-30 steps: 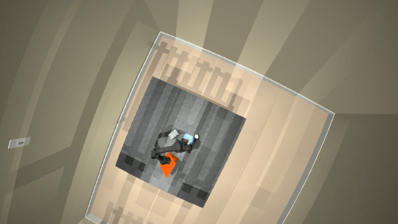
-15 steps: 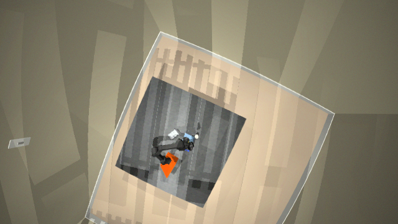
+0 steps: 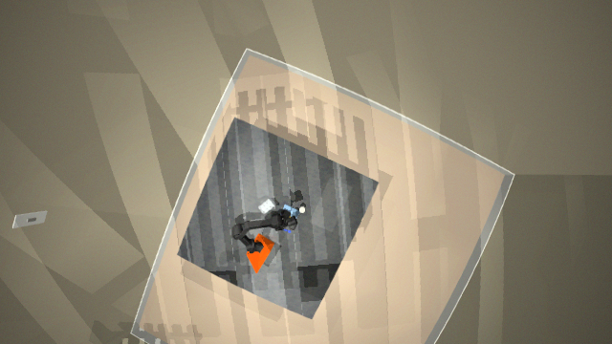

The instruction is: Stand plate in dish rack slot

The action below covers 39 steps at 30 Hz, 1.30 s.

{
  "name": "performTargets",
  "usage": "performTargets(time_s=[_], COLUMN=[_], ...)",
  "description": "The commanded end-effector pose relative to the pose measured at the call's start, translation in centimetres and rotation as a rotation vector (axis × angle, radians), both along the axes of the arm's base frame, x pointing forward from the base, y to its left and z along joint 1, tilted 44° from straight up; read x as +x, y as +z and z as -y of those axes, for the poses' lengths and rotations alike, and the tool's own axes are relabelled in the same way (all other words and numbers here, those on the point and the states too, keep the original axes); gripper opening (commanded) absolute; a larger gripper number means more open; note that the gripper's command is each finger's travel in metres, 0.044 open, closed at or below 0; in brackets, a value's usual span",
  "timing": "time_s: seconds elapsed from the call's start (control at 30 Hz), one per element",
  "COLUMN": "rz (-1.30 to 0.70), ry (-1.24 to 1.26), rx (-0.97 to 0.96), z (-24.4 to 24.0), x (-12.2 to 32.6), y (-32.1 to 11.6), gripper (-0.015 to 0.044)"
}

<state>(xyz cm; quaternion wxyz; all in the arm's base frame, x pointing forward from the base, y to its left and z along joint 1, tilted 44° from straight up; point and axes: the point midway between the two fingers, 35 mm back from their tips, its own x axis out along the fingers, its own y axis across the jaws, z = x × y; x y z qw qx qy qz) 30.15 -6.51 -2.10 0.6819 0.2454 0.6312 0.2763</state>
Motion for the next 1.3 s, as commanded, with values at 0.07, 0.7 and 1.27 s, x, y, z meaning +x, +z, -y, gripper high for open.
performTargets(time_s=[0.07,0.7,1.27], rz=[-0.004,-0.004,-0.004], ry=[-0.005,-0.005,-0.004], rx=[0.006,0.008,0.009], z=[-0.7,-2.8,-3.5], x=[0.0,0.0,-0.1], y=[-0.8,-3.1,-3.8], gripper=[0.04,0.04,0.0351])
